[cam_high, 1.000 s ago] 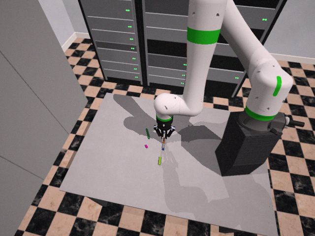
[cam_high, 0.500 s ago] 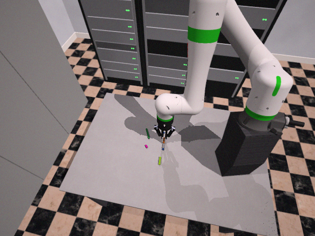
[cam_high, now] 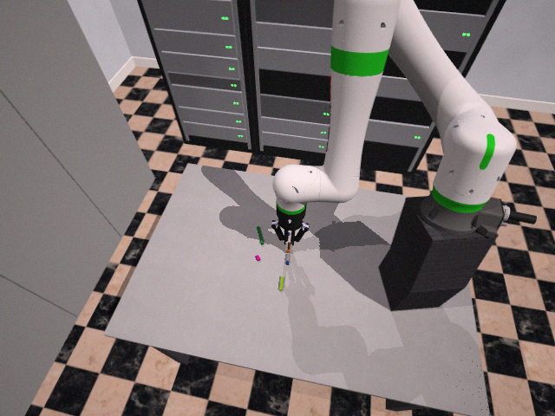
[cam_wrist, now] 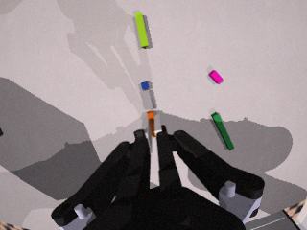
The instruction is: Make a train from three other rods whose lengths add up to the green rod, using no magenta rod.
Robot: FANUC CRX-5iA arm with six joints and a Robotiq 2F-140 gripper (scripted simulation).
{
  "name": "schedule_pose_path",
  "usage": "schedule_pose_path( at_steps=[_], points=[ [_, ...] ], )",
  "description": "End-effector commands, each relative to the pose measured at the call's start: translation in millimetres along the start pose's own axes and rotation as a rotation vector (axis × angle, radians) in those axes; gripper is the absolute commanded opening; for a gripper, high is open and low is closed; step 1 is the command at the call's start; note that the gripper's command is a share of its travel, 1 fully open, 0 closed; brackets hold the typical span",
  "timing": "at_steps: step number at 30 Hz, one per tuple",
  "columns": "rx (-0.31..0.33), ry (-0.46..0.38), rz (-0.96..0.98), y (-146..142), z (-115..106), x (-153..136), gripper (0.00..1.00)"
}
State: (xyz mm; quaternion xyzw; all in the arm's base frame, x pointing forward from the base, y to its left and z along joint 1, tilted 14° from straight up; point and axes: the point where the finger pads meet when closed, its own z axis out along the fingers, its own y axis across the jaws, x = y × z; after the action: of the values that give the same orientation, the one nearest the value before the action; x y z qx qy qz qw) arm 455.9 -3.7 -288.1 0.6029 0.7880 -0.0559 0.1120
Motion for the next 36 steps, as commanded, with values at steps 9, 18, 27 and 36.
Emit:
schedule_pose_path(
  at_steps=[9, 18, 27, 36],
  points=[
    [0.0, 0.0, 0.0, 0, 5, 0, 0.03],
    [0.0, 0.0, 0.0, 0, 11, 0, 0.03],
    [0.0, 0.0, 0.0, 0, 12, 0, 0.03],
    [0.0, 0.0, 0.0, 0, 12, 0, 0.03]
  ],
)
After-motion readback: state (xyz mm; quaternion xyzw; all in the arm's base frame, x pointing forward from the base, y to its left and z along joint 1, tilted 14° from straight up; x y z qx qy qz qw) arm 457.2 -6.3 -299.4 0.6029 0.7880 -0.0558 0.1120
